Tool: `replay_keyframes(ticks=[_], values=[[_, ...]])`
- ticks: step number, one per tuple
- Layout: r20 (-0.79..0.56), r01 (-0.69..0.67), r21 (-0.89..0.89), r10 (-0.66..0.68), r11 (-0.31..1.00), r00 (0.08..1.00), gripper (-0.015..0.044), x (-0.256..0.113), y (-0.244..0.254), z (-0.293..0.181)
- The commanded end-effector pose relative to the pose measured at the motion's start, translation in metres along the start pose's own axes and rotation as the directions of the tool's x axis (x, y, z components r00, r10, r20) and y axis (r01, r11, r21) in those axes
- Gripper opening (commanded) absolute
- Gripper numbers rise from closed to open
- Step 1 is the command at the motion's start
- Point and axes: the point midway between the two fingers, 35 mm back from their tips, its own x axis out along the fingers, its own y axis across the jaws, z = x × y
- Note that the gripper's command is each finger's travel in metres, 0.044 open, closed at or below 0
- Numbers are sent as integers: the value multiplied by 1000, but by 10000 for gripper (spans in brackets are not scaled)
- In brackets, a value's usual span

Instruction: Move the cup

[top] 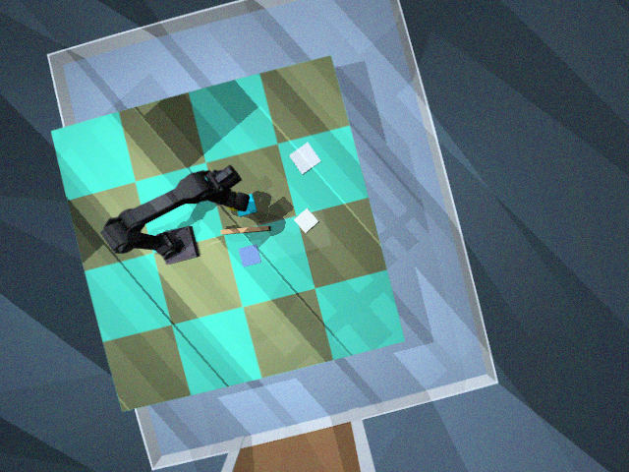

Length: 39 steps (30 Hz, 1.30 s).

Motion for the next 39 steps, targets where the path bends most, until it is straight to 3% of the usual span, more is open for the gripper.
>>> replay_keyframes(ticks=[1,39], values=[[-3,-6,2,6,1000,1000,0,6,1,1],[-3,-6,2,6,1000,1000,0,59,2,2]])
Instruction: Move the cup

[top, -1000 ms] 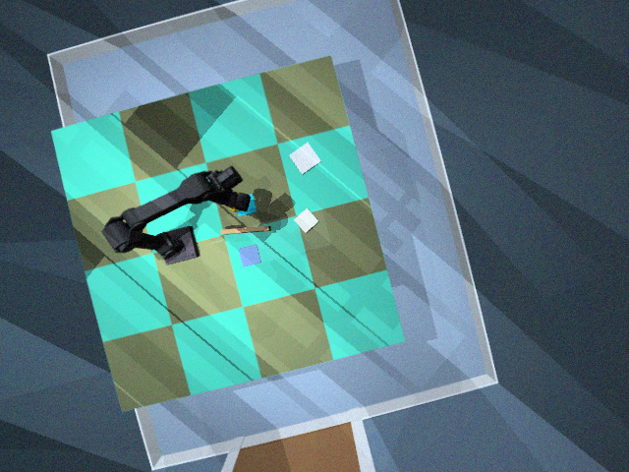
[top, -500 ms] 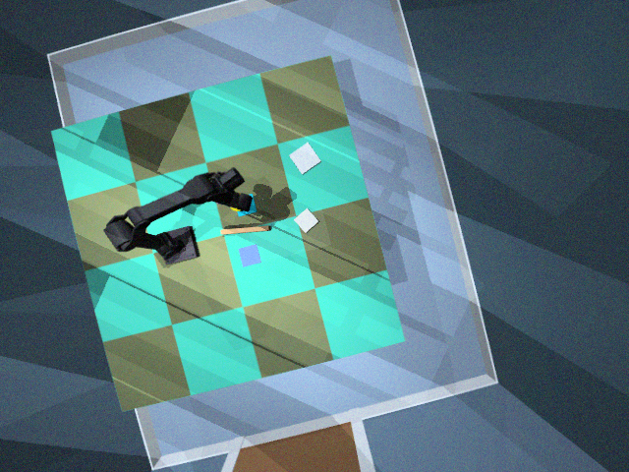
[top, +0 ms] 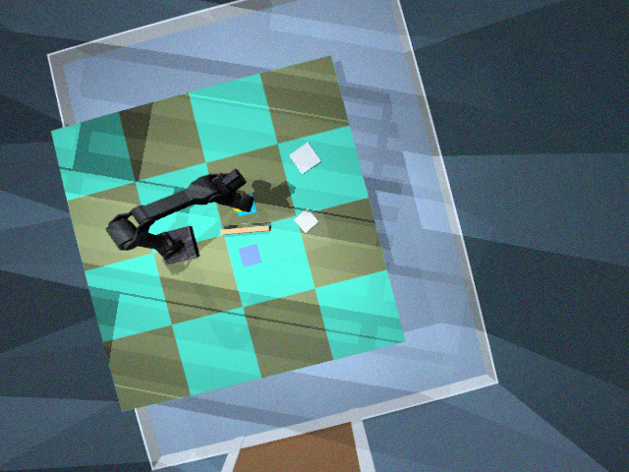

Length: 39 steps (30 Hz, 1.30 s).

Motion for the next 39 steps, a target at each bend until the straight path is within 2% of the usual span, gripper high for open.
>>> replay_keyframes(ticks=[1,23,29,39], values=[[-5,-7,3,7,1000,1000,0,8,2,-1],[-2,-2,0,2,1000,1000,0,14,1,-1],[-2,-2,0,2,1000,1000,147,14,1,-1],[-3,-2,0,2,1000,1000,147,10,1,0]])
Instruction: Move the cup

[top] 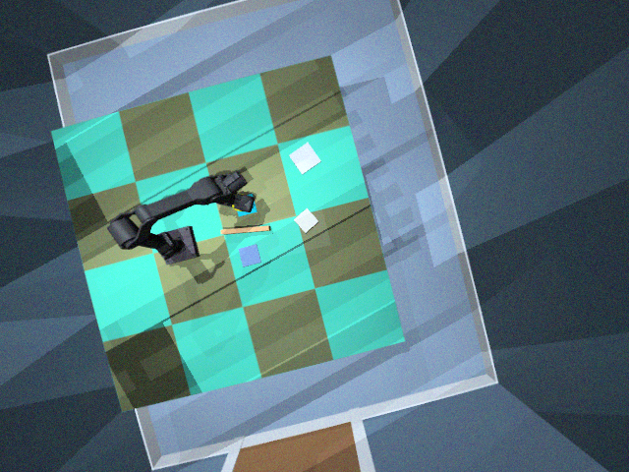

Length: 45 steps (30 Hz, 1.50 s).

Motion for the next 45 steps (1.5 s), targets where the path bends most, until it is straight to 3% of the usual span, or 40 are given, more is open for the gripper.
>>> replay_keyframes(ticks=[1,36,45], values=[[1,1,0,-1,1000,1000,147,-4,0,0],[-1,-4,3,4,1000,1000,147,-49,0,-1],[-7,-6,2,6,1000,1000,383,-45,0,-1]])
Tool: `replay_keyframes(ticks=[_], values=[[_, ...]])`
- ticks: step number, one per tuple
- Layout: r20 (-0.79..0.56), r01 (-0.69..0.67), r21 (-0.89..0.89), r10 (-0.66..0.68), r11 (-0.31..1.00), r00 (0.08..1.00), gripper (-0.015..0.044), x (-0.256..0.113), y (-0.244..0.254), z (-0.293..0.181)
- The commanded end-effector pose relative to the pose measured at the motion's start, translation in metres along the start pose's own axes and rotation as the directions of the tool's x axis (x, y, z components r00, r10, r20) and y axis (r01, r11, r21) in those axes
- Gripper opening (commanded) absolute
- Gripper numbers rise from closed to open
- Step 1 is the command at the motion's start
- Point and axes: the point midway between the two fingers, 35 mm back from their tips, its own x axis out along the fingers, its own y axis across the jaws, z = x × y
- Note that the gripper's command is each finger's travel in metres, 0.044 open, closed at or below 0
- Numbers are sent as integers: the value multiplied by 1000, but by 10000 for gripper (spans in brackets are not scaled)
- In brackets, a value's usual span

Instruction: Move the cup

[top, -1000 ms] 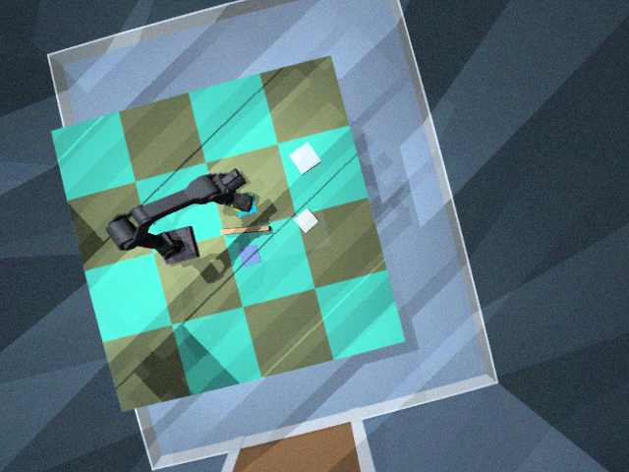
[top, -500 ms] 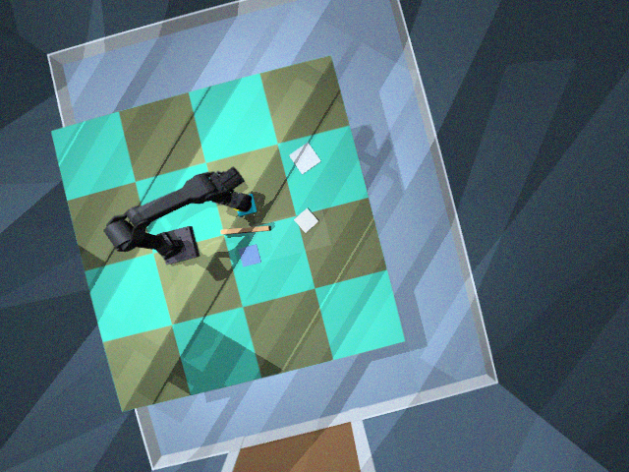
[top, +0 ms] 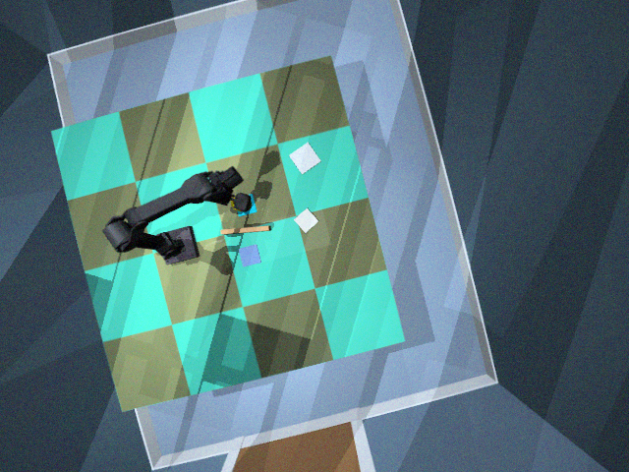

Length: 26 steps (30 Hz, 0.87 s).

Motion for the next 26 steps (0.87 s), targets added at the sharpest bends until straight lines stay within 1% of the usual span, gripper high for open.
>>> replay_keyframes(ticks=[1,2,3,21,26], values=[[-2,-1,0,1,1000,1000,409,-1,0,0],[-1,-1,0,1,1000,1000,435,-2,0,0],[-1,-1,0,1,1000,1000,440,-5,0,0],[4,1,0,-1,1000,1000,440,-62,-1,1],[2,3,2,-3,1000,1000,440,-60,-1,1]])
